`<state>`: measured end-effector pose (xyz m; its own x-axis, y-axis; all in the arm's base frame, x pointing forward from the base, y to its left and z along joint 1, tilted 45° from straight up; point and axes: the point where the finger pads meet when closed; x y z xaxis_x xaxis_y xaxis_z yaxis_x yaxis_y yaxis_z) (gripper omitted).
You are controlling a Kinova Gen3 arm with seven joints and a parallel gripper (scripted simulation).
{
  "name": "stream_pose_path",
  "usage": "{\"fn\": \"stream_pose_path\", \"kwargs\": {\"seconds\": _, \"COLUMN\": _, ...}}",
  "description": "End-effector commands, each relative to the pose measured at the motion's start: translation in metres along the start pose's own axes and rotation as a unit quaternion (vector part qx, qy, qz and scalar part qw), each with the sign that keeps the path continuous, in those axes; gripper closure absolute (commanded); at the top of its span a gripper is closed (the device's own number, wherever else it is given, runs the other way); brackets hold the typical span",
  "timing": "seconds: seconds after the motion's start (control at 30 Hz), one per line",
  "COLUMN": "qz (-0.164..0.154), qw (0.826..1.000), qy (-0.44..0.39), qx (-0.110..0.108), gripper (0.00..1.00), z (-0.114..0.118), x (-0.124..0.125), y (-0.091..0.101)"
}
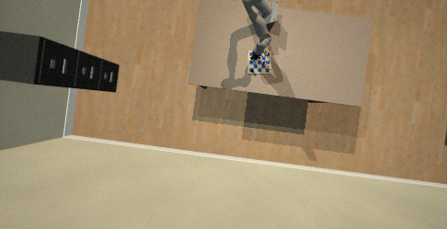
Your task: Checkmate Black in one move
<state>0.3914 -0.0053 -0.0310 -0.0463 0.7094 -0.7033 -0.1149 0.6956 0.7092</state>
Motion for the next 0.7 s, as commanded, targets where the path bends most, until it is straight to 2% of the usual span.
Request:
{"fn": "stream_pose_path", "kwargs": {"seconds": 0.0, "qz": 0.0, "qw": 1.0, "qy": 0.0, "qx": 0.0, "gripper": 1.0, "z": 0.0003, "x": 0.0003, "y": -0.0002}}
{"fn": "stream_pose_path", "kwargs": {"seconds": 0.67, "qz": 0.0, "qw": 1.0, "qy": 0.0, "qx": 0.0, "gripper": 1.0, "z": 0.0003, "x": 0.0003, "y": -0.0031}}
Point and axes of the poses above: the point where the finger pads meet when closed, its own y axis back along the fingers, its own z axis across the jaws, x = y × z, and after that the axes turned 11 degrees about -y, right-handed
